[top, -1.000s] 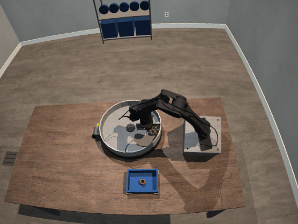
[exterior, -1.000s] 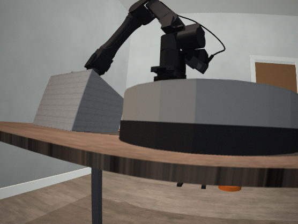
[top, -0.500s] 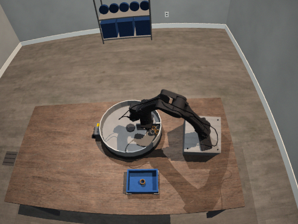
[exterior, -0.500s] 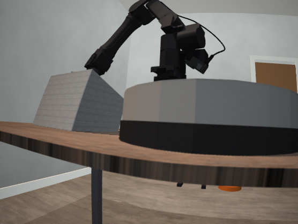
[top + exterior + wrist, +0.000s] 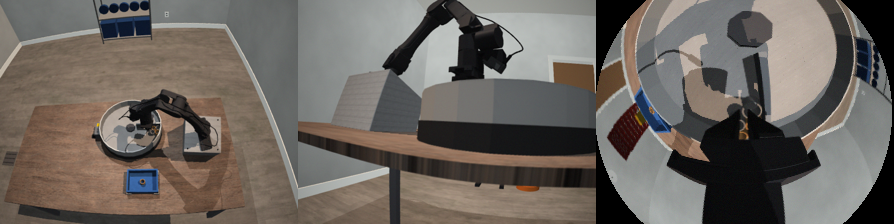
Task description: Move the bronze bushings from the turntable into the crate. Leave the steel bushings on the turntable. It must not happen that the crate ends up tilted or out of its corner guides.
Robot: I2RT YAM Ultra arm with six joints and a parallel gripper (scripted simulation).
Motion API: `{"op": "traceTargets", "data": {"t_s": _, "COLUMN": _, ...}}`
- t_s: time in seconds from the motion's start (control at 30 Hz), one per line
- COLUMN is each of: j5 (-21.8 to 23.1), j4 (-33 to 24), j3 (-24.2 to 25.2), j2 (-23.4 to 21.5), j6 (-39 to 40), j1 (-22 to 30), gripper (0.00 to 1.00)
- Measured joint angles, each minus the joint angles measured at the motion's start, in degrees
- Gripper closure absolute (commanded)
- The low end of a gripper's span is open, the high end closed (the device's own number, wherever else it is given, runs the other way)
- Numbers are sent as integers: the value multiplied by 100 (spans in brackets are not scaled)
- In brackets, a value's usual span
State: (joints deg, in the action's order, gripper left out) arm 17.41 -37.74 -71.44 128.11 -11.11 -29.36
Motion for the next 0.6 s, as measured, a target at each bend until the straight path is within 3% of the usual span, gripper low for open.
{"op": "traceTargets", "data": {"t_s": 0.6, "j5": 17, "j4": 179, "j3": 42, "j2": 175, "j6": 13, "j1": 2, "gripper": 87}}
